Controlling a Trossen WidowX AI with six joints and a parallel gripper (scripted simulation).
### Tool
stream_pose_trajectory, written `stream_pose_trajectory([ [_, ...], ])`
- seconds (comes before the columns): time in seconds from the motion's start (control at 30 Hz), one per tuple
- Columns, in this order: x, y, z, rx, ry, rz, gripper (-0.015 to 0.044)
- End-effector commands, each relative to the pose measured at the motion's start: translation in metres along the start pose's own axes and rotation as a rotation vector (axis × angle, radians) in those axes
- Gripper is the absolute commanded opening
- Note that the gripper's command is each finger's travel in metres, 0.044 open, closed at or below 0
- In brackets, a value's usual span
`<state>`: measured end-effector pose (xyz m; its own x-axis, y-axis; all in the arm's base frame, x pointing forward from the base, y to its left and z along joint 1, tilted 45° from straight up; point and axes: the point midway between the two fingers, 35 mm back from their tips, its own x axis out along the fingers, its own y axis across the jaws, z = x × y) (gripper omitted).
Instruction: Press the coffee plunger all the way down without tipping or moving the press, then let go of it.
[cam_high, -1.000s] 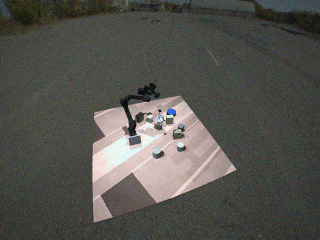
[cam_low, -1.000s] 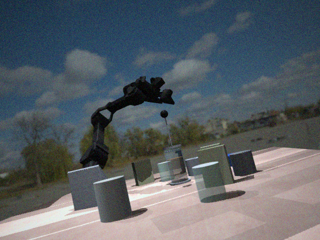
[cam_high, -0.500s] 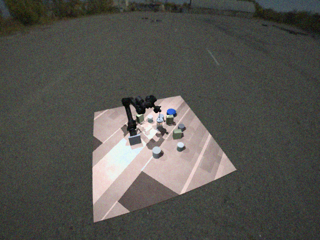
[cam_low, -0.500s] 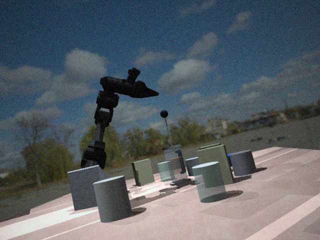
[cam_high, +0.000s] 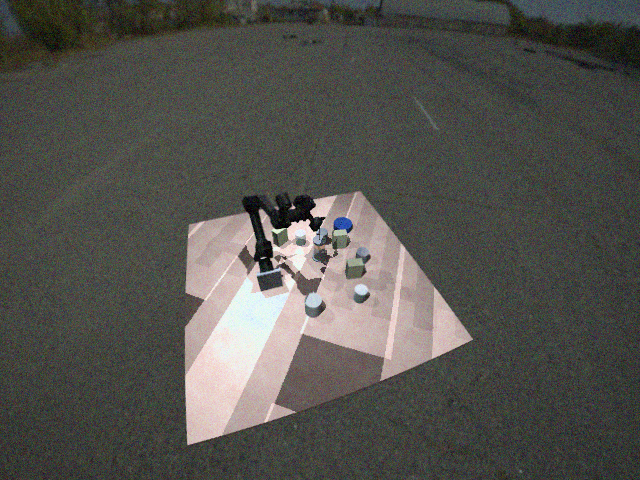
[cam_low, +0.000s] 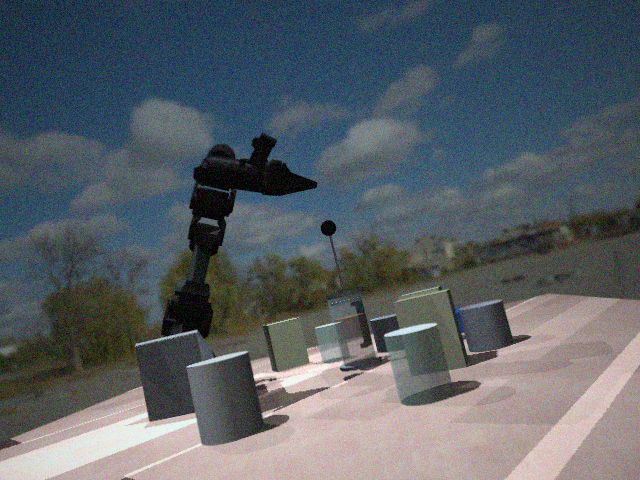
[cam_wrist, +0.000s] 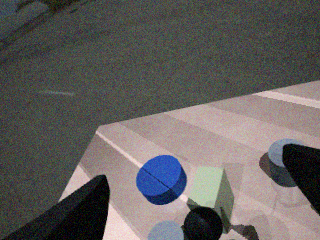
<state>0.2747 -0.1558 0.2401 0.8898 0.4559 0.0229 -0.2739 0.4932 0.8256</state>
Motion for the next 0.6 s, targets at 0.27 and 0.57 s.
stream_pose_trajectory([
  [0.27,0.014,-0.001,-0.016,-0.382,0.075,-0.088,0.044],
  [0.57,0.014,0.005,-0.041,-0.411,0.147,-0.103,0.044],
])
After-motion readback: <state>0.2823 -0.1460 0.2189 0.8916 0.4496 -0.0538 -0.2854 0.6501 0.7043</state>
